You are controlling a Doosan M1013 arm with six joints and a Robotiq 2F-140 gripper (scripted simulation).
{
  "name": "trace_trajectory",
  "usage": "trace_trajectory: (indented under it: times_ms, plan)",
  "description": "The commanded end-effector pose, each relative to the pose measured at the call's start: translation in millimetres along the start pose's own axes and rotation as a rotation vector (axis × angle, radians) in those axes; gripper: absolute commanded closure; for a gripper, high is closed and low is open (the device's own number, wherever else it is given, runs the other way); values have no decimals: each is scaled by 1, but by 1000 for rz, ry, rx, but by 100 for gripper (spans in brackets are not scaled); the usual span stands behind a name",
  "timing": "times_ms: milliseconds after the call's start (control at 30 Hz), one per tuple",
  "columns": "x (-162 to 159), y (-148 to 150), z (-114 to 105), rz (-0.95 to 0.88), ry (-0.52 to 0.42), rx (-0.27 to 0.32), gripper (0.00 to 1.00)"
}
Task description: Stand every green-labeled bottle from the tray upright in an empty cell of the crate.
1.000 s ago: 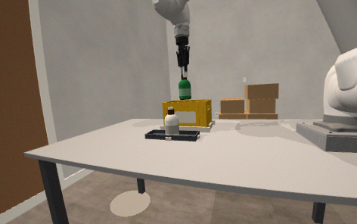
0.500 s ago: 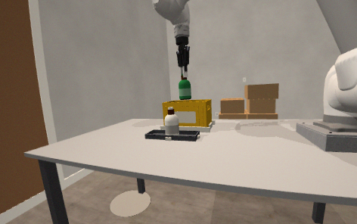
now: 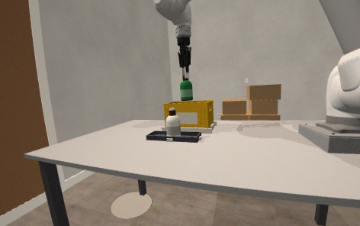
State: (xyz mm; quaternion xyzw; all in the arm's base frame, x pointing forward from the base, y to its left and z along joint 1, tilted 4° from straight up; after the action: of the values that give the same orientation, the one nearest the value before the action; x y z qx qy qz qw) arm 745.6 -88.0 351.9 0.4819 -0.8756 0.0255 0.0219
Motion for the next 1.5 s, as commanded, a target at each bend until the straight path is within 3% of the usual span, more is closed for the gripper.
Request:
trace_trajectory:
  times_ms: [0,1467]
  plan:
    - [0,-1,5,-4,-2,-5,100]
    - [0,-1,41,-4,-2,-5,100]
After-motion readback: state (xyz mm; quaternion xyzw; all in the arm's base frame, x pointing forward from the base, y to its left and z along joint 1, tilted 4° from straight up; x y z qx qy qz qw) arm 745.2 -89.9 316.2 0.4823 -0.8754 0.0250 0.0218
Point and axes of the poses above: the point where the finger pads meet when closed, its own z axis out along the fingers, its own y axis across the jaws, x = y × z, the point moved 6 cm from there along -z, back along the fingers, and after that the axes turned 10 degrees about -z, right-handed, at the moved point
